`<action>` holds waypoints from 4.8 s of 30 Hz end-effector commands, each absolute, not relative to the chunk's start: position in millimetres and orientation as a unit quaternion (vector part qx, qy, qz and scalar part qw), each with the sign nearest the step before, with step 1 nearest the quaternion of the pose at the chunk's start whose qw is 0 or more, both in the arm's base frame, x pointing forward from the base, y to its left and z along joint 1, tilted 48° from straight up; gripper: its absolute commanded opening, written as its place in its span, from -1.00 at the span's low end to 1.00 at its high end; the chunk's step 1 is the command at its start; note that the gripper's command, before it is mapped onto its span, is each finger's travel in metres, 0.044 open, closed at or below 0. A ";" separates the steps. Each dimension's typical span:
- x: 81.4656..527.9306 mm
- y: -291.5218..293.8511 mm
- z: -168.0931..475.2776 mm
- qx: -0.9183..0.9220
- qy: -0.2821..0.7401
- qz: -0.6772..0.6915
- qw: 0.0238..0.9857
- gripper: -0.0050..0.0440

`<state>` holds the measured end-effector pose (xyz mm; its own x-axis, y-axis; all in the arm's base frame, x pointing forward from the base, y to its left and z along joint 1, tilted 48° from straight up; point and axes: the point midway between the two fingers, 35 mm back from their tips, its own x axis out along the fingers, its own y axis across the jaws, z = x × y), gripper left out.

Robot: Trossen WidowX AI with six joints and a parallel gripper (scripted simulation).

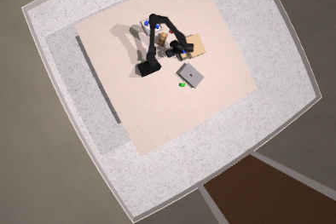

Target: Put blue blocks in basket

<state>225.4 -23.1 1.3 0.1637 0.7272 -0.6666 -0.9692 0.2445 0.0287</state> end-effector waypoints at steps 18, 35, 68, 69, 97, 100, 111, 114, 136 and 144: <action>219.3 -61.0 35.5 -0.215 0.289 0.575 0.735 -0.19; 232.6 -89.8 54.6 -0.165 0.326 0.554 0.747 0.16; 295.3 -98.4 34.0 0.391 0.617 0.181 0.658 0.16; 296.4 -93.6 29.5 0.391 0.617 0.181 0.658 0.16; 310.6 -34.0 -26.0 0.391 0.617 0.181 0.658 0.16; 310.6 -34.0 -26.0 0.391 0.617 0.181 0.658 0.16; 310.6 -34.0 -26.0 0.391 0.617 0.181 0.658 -0.80; 310.6 -34.0 -26.0 0.391 0.617 0.181 0.658 -0.80; 299.2 -82.1 18.8 0.391 0.617 0.181 0.658 -0.80; 292.3 -110.9 45.6 0.391 0.617 0.181 0.658 -0.80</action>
